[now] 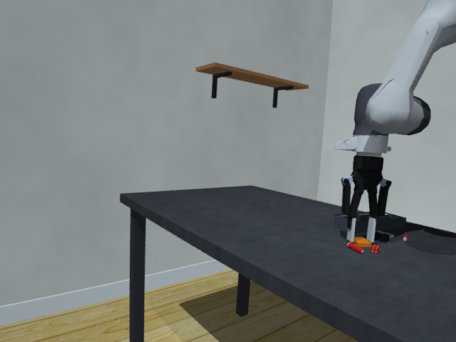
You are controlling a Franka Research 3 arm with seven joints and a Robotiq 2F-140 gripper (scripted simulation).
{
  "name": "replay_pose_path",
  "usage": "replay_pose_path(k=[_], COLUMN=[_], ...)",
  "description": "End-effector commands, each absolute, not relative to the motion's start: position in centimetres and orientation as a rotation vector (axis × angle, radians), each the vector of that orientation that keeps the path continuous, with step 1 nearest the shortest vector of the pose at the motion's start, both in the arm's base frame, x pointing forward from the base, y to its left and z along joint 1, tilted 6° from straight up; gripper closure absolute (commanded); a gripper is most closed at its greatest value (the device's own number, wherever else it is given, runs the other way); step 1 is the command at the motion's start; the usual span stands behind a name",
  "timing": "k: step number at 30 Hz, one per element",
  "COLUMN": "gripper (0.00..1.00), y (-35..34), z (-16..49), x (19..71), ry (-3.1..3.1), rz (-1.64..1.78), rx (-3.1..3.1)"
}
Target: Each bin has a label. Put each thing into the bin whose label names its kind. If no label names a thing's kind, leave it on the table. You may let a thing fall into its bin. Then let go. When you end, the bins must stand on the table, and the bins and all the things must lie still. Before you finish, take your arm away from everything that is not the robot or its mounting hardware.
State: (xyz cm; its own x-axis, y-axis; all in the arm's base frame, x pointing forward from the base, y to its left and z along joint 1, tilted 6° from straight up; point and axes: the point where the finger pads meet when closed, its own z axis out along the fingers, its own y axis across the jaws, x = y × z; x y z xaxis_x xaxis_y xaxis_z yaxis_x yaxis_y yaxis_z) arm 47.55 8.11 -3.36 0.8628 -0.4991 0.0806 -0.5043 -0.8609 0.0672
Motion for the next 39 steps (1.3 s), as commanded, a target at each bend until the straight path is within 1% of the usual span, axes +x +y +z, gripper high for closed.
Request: replay_pose_path(k=[1, 21, 22, 39], gripper=[0.67, 0.67, 0.79, 0.79], y=[8.12, 8.04, 8.04, 8.04], z=[-3.72, -3.86, -3.86, -3.86], x=[47.89, 47.56, 47.56, 47.56], ry=[-0.771, -0.771, -0.771, -0.771], rz=[0.106, 0.106, 0.106, 0.106], rx=[2.961, 2.961, 2.961, 2.961])
